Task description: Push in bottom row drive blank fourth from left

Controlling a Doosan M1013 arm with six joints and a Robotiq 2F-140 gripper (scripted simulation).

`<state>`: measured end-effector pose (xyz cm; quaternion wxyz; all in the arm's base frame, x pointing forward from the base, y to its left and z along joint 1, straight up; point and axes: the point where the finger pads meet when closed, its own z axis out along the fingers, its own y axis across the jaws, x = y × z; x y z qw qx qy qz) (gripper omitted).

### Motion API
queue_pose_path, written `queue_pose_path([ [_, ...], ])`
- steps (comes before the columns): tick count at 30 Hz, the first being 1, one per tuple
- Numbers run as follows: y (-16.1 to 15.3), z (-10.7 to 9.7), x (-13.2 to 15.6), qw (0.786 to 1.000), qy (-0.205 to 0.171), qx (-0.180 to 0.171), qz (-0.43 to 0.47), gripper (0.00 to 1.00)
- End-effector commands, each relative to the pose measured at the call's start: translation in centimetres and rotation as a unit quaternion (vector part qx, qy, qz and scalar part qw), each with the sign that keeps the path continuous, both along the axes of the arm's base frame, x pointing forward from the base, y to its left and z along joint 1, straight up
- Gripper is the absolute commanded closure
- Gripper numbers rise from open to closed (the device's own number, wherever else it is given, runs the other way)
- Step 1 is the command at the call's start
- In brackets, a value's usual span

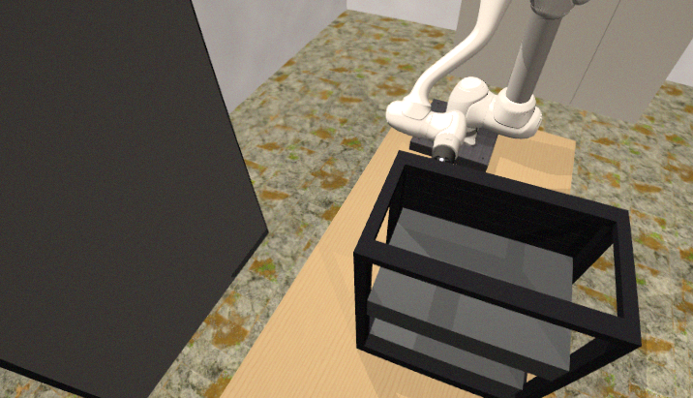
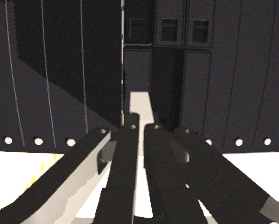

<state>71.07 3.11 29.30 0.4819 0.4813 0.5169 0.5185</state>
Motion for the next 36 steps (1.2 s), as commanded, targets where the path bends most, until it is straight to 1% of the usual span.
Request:
queue_pose_path([
  [1, -0.12, -0.21, 0.19, 1.000, 0.002, -0.001, -0.003, 1.00],
  [36, -0.36, -0.44, 0.22, 1.000, 0.002, -0.001, -0.003, 1.00],
])
